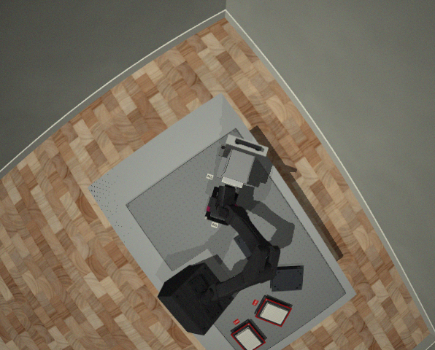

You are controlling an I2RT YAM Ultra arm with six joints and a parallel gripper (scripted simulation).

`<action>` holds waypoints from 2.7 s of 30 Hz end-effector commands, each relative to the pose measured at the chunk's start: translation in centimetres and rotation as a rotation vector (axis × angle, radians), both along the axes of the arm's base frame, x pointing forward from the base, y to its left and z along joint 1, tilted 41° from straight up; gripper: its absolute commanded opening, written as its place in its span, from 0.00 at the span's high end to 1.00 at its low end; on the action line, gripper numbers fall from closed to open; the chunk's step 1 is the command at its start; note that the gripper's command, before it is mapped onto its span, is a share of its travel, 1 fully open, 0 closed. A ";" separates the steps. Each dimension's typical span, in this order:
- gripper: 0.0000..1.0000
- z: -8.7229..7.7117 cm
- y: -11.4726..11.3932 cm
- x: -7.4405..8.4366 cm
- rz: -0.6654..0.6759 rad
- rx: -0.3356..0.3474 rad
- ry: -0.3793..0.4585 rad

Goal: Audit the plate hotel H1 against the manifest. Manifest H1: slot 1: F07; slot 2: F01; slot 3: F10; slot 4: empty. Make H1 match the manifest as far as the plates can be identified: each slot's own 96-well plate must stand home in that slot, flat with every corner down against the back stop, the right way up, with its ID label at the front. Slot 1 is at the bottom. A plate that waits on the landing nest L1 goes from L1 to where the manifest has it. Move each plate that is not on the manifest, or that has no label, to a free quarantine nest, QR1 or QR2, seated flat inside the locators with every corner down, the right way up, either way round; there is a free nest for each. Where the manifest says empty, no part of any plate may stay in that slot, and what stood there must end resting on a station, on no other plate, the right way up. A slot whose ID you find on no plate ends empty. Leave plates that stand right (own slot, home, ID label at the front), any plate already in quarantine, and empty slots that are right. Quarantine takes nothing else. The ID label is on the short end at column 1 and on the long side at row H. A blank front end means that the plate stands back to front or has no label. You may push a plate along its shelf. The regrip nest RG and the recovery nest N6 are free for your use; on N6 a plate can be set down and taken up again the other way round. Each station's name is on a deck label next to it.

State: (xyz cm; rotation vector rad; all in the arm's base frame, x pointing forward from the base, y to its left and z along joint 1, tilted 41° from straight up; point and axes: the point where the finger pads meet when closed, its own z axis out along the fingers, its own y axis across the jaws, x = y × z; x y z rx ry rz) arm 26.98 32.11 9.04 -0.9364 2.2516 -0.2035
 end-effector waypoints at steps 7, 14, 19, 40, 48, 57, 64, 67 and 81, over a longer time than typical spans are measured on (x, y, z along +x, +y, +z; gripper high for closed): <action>0.14 1.1 0.1 -0.6 0.005 0.009 -0.007; 0.14 1.4 0.1 -1.0 0.005 0.009 -0.007; 0.14 1.8 0.0 -1.3 0.005 0.009 -0.007; 0.14 3.2 -0.2 -2.5 0.005 0.010 -0.007; 0.14 3.7 -0.3 -2.9 0.005 0.010 -0.006; 0.14 4.3 -0.4 -3.5 0.005 0.010 -0.006; 0.14 4.7 -0.5 -3.8 0.005 0.010 -0.006; 0.14 4.9 -0.5 -4.0 0.005 0.010 -0.006; 0.14 6.0 -0.7 -5.0 0.005 0.010 -0.006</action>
